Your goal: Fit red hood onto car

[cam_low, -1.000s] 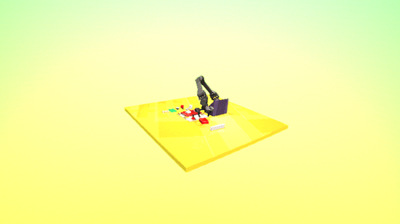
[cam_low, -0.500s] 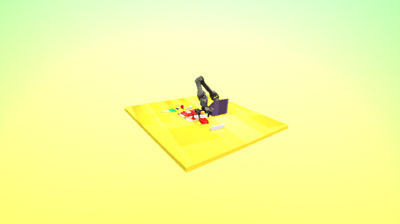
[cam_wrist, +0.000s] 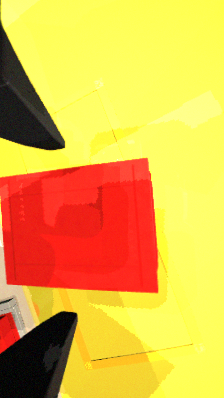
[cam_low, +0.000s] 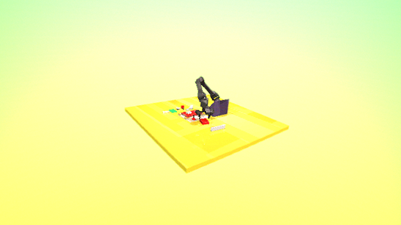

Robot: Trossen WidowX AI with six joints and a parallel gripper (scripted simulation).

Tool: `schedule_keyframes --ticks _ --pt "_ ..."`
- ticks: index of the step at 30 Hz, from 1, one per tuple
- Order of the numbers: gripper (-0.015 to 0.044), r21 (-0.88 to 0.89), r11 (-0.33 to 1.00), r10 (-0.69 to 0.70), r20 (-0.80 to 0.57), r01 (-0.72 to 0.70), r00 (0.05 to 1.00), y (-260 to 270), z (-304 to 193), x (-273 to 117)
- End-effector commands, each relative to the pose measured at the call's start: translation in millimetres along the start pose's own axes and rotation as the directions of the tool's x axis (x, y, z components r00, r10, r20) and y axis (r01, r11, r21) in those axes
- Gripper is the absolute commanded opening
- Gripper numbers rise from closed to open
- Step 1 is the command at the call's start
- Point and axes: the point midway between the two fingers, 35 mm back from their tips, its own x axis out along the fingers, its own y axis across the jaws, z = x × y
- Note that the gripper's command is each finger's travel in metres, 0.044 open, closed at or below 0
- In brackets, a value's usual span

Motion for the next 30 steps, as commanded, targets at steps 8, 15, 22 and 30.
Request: schedule_keyframes --ticks 8,15,22,30 --pt "0.044 -0.006 1.0 -0.003 -0.004 0.003 1.0 0 -1 6" --pt "0.044 -0.006 1.0 -0.003 -0.004 0.003 1.0 0 -1 9" --pt "0.044 -0.006 1.0 -0.003 -0.004 0.003 1.0 0 -1 13" --pt "0.044 -0.006 1.0 -0.003 -0.004 0.003 1.0 0 -1 17"
